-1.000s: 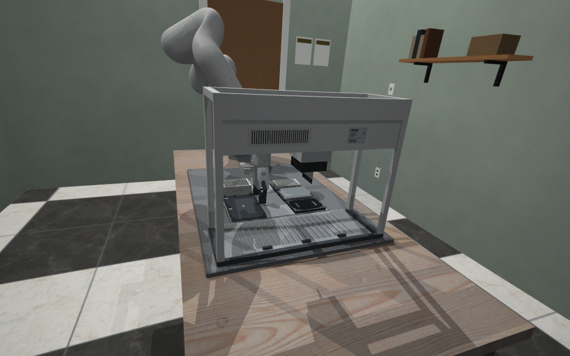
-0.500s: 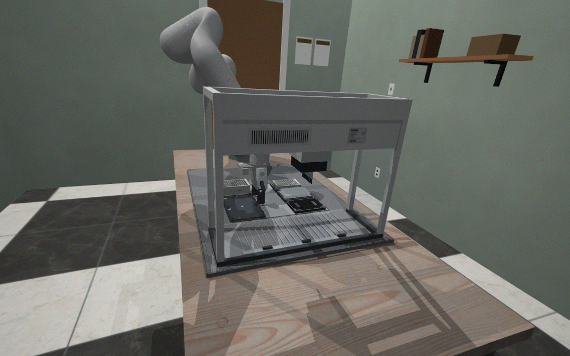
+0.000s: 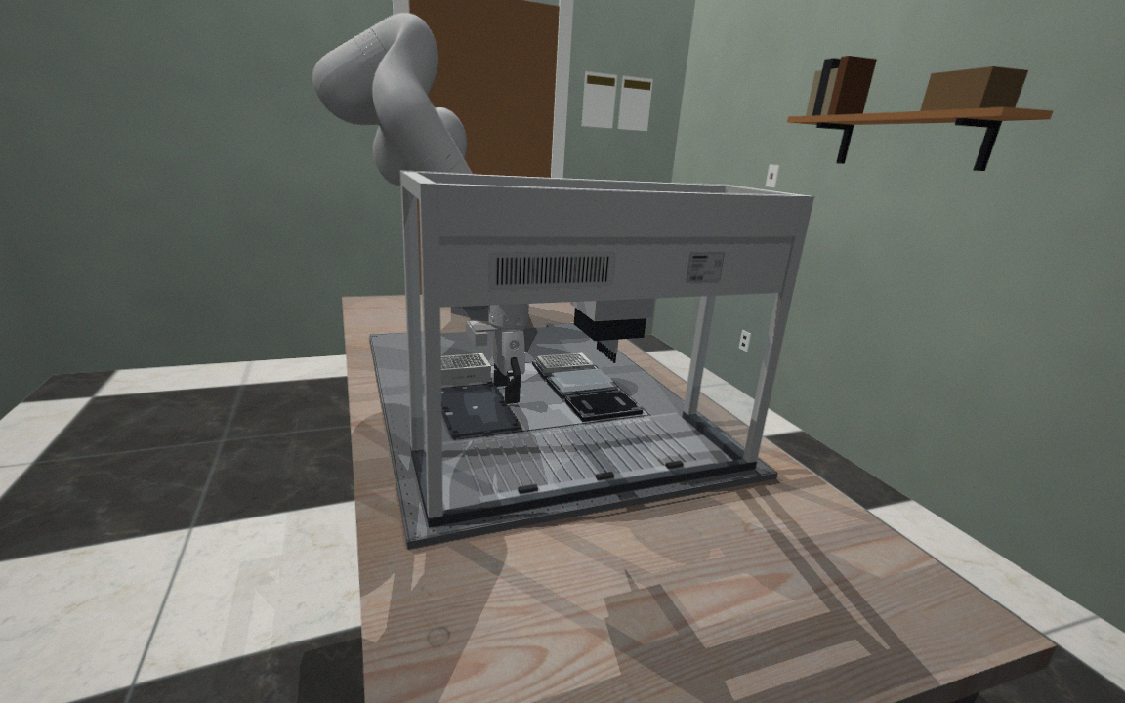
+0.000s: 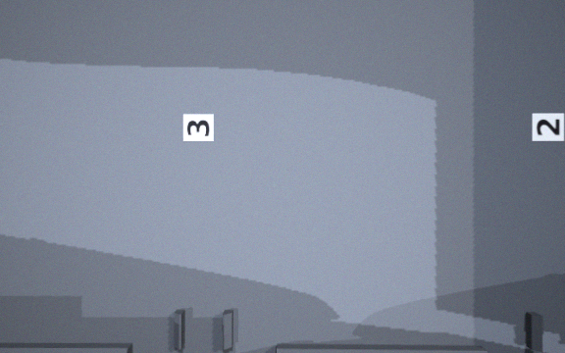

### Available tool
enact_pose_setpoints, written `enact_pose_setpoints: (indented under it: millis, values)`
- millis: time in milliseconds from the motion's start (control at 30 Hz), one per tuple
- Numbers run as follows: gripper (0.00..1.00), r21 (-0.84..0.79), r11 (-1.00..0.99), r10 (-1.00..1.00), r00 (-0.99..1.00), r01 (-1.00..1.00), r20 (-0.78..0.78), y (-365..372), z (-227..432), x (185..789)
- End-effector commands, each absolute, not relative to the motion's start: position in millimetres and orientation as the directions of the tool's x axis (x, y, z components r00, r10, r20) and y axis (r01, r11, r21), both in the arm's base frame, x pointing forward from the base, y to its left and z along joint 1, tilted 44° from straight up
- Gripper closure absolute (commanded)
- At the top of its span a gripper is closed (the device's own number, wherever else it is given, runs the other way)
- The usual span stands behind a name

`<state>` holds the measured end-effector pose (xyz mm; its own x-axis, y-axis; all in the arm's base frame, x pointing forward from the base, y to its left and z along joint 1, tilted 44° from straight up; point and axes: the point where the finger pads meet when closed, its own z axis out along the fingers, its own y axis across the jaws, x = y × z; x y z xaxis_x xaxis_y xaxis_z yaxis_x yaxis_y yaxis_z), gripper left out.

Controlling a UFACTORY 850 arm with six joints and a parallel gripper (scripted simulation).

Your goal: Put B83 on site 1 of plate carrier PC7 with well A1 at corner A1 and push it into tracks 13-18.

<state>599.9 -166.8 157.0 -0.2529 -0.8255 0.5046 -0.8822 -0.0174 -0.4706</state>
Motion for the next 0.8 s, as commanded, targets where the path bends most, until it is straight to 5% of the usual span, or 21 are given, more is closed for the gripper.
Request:
enact_pose_setpoints:
  millis: [0,767]
  values:
    - [0.00,-0.472,-0.018,-0.825,-0.253,-0.882,0.504,-168.1,158.7,599.8]
    - [0.00,-0.472,-0.018,-0.825,-0.253,-0.882,0.504,-174.2,162.4,597.9]
